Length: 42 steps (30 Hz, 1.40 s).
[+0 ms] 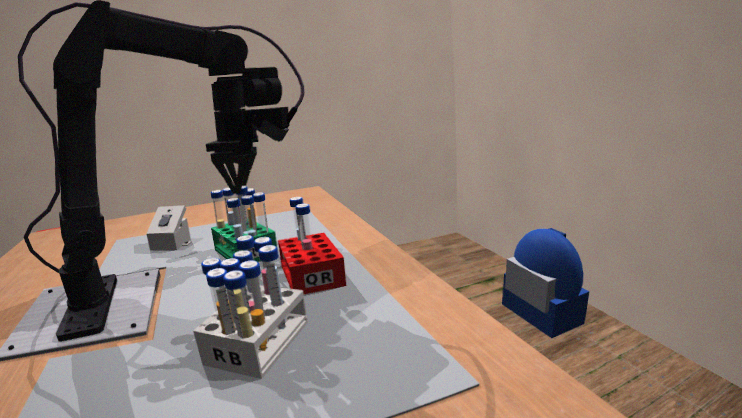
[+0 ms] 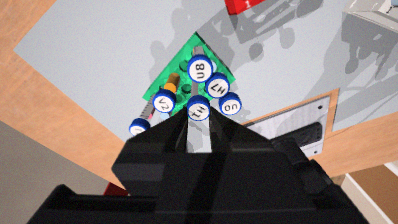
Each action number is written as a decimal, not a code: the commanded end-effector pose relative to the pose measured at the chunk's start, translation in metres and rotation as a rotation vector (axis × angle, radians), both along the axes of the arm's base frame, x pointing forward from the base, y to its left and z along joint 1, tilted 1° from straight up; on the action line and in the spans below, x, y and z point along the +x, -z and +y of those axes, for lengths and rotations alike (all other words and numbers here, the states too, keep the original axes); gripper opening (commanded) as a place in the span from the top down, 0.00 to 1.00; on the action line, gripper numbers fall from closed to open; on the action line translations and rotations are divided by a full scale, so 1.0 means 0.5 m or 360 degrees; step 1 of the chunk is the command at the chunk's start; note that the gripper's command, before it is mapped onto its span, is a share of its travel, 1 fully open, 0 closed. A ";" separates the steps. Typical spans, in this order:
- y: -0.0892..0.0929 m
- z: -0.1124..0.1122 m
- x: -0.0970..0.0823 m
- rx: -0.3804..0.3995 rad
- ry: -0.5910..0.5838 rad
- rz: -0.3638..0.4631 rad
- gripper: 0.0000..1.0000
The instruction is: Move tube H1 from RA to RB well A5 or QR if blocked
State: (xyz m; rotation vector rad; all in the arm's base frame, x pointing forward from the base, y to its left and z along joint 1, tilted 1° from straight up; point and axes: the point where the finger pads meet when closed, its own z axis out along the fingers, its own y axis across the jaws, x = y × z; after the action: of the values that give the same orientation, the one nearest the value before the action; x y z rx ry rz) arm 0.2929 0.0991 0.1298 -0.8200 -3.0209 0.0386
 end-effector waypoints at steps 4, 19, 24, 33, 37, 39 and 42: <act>-0.053 0.007 -0.002 0.0013 -0.0015 -0.0079 1.00; -0.079 -0.009 -0.001 0.0011 -0.0002 -0.0078 1.00; -0.087 -0.011 -0.002 0.0011 -0.0002 -0.0078 1.00; -0.096 -0.012 0.001 0.0004 0.0001 -0.0059 1.00; -0.099 -0.005 -0.001 0.0001 -0.0004 -0.0046 1.00; -0.101 -0.001 -0.003 0.0000 -0.0006 -0.0043 1.00; -0.102 0.001 -0.004 -0.0001 -0.0008 -0.0040 1.00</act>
State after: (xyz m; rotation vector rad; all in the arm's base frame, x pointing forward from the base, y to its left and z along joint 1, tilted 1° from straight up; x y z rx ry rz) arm 0.2929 0.0989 0.1734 -0.8206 -3.0444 0.0152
